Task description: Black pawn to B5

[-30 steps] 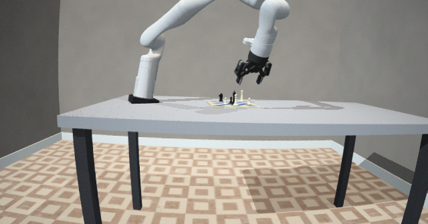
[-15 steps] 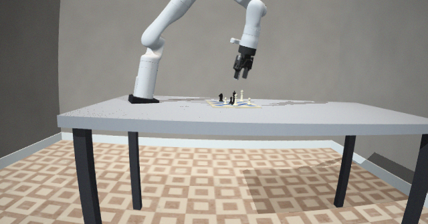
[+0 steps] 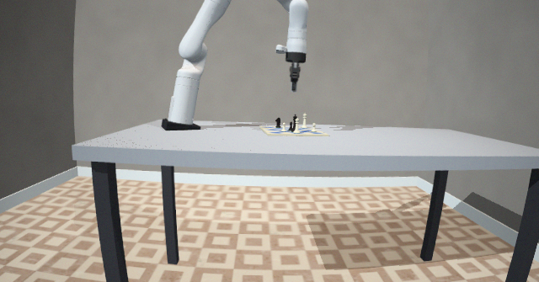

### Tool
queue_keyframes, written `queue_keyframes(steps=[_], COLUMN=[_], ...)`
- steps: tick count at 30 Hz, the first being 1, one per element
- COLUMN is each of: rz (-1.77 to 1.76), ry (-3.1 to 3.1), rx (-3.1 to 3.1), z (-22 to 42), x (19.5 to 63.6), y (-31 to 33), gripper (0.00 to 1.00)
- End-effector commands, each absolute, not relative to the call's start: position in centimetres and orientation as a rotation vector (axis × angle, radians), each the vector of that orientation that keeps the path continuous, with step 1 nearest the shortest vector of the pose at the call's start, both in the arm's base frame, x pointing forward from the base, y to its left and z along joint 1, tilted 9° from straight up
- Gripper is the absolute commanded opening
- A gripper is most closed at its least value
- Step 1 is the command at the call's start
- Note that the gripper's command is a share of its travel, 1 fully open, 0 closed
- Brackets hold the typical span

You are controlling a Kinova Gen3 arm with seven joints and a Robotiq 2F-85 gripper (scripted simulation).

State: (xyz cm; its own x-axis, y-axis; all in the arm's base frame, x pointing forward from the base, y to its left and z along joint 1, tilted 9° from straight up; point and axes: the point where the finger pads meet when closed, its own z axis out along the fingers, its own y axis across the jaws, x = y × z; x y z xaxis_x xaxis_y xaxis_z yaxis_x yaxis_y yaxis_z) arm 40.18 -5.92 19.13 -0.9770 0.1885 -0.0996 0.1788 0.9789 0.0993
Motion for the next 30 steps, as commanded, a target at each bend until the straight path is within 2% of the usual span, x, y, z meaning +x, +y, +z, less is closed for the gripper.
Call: queue_keyframes(steps=[1, 30], rz=[0.106, 0.098], ry=[2.989, 2.988], rx=[0.189, 0.142], z=[19.90, 19.82], x=[40.03, 39.97], y=[-5.28, -5.16], gripper=[1.00, 1.00])
